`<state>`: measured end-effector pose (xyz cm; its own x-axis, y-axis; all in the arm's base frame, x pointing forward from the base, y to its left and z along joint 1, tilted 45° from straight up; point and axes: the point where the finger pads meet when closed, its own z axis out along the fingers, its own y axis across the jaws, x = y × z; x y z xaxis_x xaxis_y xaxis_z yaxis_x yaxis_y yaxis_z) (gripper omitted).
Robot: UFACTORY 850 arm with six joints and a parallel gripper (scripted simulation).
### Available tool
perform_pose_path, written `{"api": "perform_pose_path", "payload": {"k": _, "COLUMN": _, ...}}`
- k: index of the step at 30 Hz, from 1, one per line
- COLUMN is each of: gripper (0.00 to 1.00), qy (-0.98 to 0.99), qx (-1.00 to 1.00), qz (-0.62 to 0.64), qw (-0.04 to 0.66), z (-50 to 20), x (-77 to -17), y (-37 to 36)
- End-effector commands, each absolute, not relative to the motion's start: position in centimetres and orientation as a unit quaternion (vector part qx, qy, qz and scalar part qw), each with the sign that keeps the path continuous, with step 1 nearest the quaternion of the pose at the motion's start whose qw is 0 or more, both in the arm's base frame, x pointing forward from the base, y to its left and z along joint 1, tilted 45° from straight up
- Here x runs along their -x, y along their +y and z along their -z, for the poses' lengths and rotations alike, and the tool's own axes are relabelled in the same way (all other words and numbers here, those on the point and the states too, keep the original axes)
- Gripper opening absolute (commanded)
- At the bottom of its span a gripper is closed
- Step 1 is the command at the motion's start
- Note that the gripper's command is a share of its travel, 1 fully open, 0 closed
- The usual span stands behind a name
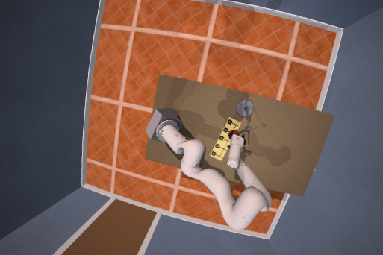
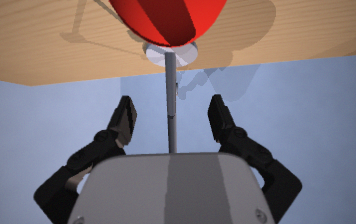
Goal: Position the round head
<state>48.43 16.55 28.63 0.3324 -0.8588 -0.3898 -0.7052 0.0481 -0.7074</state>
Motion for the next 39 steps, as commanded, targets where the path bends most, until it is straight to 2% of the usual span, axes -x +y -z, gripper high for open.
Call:
{"api": "perform_pose_path", "payload": {"k": 1, "gripper": 1.0, "qy": 0.571, "qx": 0.684, "qz": 0.087, "qw": 0.446, "z": -28.6, "x": -48.6, "y": 16.7}}
{"api": "perform_pose_path", "payload": {"k": 2, "gripper": 0.0, "qy": 0.571, "qx": 0.684, "qz": 0.087, "qw": 0.446, "z": -28.6, "x": -48.6, "y": 16.7}}
{"api": "perform_pose_path", "payload": {"k": 39, "gripper": 0.0, "qy": 0.571, "qx": 0.684, "qz": 0.087, "qw": 0.445, "z": -28.6, "x": -48.5, "y": 15.7}}
